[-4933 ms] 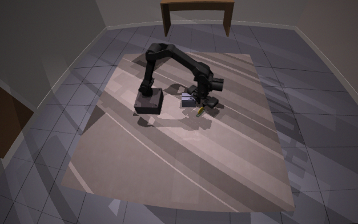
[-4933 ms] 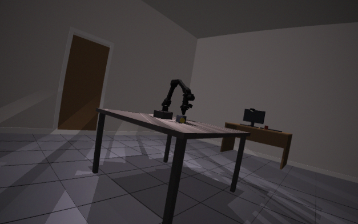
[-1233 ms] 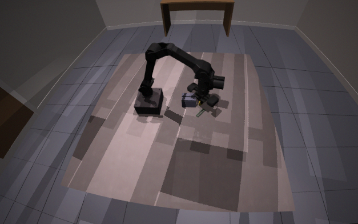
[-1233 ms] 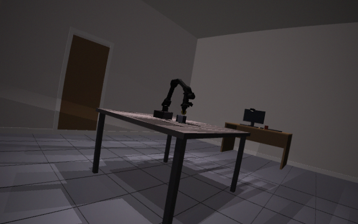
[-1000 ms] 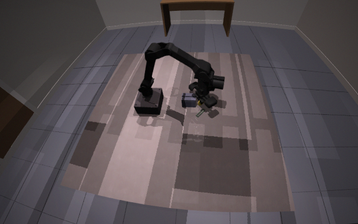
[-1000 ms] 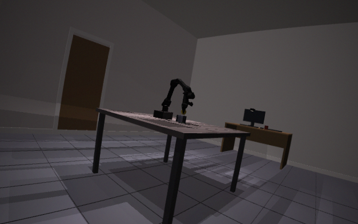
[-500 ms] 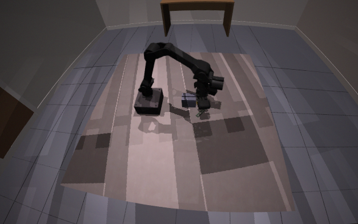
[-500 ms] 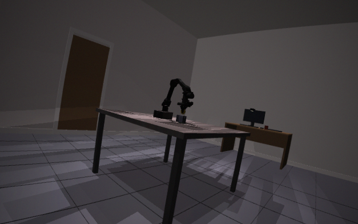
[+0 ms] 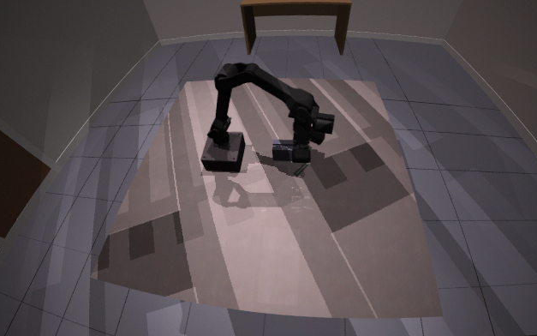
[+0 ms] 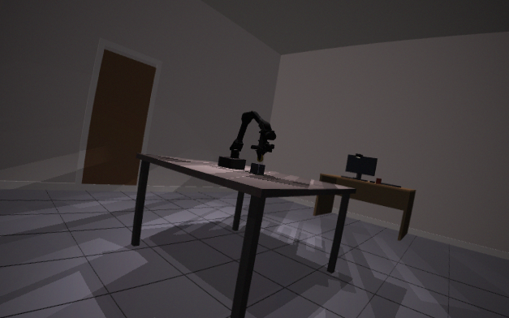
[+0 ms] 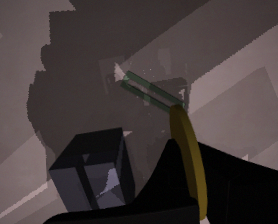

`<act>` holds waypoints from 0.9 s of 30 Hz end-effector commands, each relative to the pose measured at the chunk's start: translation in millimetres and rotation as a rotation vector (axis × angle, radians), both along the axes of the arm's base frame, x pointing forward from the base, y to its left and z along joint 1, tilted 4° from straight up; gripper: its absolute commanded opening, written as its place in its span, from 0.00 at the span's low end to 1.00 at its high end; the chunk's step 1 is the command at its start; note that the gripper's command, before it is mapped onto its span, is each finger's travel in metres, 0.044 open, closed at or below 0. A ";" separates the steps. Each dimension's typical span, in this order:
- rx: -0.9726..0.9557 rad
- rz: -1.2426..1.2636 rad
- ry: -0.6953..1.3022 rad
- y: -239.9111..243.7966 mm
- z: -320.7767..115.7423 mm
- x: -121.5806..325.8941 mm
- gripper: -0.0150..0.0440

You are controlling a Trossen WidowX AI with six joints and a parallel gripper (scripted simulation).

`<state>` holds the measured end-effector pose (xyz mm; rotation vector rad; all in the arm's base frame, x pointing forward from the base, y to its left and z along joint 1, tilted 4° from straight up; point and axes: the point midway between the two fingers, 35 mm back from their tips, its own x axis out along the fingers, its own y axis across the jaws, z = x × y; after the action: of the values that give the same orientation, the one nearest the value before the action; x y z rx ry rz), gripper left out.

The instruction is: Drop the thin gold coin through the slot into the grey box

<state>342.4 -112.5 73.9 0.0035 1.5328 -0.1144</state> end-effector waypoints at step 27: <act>0.005 -0.005 -0.001 64.5 -3.8 -44.3 0.25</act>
<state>304.6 -54.0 69.9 0.0099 1.5363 -0.1087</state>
